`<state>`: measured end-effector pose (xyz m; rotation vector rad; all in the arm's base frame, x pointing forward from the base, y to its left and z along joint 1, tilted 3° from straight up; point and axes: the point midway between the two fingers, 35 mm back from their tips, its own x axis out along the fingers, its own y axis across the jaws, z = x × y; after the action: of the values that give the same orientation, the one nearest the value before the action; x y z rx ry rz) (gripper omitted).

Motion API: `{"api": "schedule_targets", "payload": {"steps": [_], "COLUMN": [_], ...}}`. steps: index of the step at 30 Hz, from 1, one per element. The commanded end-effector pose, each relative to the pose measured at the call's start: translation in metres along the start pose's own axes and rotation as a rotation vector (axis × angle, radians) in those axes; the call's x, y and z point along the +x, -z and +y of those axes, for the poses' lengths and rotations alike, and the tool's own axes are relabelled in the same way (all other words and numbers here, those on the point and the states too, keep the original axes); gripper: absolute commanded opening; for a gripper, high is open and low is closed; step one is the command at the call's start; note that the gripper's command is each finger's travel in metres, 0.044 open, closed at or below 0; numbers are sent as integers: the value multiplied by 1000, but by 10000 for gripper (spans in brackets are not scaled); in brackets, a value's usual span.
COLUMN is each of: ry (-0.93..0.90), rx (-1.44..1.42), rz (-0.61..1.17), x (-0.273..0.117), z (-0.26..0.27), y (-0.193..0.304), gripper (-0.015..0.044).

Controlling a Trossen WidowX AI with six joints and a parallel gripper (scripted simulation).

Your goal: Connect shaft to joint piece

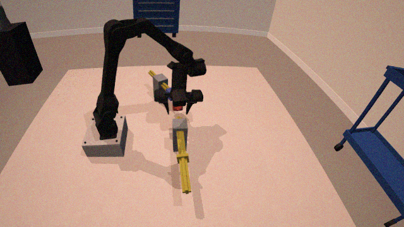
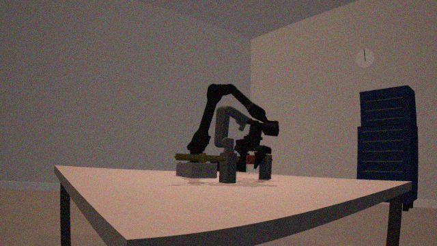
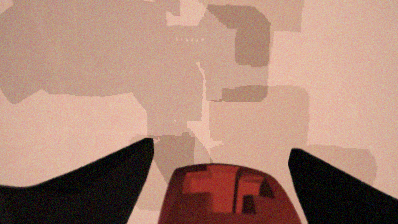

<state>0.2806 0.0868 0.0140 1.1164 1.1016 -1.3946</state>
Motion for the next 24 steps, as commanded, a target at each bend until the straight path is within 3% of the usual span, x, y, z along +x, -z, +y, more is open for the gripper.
{"api": "schedule_targets", "payload": {"steps": [1, 12, 24], "ry": [1, 3, -27], "rx": [-3, -2, -4], "rz": [1, 22, 404], "x": [0, -1, -25], "z": [0, 0, -1], "y": [0, 0, -9], "gripper": [436, 440, 440]}}
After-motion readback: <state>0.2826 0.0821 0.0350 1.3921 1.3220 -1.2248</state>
